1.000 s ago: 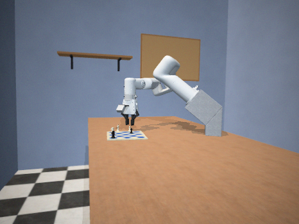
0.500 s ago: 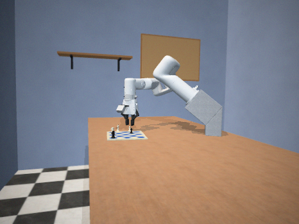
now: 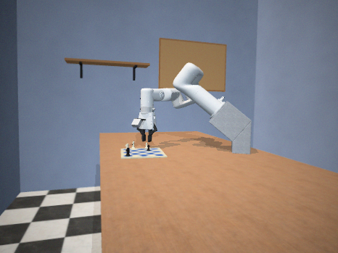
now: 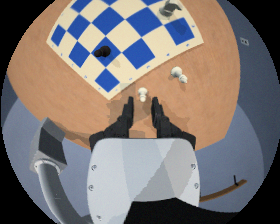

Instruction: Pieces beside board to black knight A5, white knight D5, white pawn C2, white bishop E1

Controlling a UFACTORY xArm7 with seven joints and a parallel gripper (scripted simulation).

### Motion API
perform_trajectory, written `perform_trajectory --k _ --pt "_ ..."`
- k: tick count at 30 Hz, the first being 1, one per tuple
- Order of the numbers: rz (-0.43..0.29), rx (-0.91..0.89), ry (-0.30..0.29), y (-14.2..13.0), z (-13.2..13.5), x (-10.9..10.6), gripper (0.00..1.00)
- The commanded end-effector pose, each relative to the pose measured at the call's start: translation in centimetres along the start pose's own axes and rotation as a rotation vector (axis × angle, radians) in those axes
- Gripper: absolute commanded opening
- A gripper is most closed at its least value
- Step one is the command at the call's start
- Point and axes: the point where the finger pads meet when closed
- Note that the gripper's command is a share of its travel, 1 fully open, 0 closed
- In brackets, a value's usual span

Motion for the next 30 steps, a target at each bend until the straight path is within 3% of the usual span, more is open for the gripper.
perform_trajectory --k 1,16,30 --pt "0.001 -0.001 -0.002 0.0 0.0 -0.1 0.34" --pt "0.0 -0.001 -0.002 0.0 0.0 0.1 0.34" --pt "0.0 -0.001 -0.002 0.0 0.0 2.0 0.34"
Point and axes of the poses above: the point where the finger pads meet when closed, its own x axis out along the fingers, its own z axis across the jaws, y = z × x, and after that the axes turned 8 degrees about -x, right-handed
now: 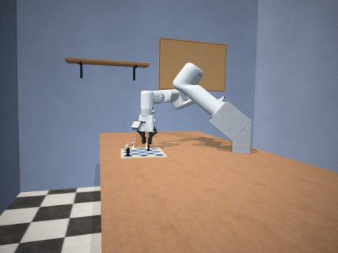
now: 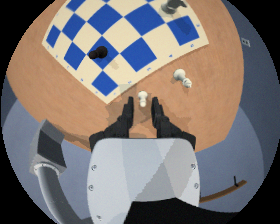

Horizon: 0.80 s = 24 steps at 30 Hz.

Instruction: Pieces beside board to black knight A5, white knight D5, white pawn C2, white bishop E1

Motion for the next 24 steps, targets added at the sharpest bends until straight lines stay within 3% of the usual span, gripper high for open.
perform_trajectory --k 1,24 --pt "0.001 -0.001 -0.002 0.0 0.0 0.8 0.34" --pt "0.001 -0.001 -0.002 0.0 0.0 1.8 0.34"
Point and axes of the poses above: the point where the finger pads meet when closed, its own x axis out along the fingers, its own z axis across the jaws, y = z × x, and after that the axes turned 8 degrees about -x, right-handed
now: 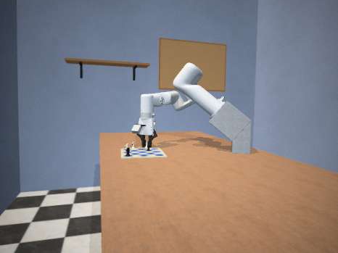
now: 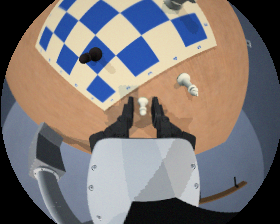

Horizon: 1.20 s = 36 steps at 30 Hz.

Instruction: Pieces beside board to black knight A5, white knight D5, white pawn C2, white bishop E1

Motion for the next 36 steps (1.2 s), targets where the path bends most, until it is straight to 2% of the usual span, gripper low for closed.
perform_trajectory --k 1,25,26,36 --pt "0.001 -0.001 -0.002 0.04 0.02 -0.06 0.34" --pt "0.001 -0.001 -0.002 0.04 0.02 -0.06 0.34" --pt "0.001 -0.001 -0.002 0.04 0.02 -0.06 0.0" --pt "0.001 -0.001 -0.002 0.04 0.02 -0.06 0.0"
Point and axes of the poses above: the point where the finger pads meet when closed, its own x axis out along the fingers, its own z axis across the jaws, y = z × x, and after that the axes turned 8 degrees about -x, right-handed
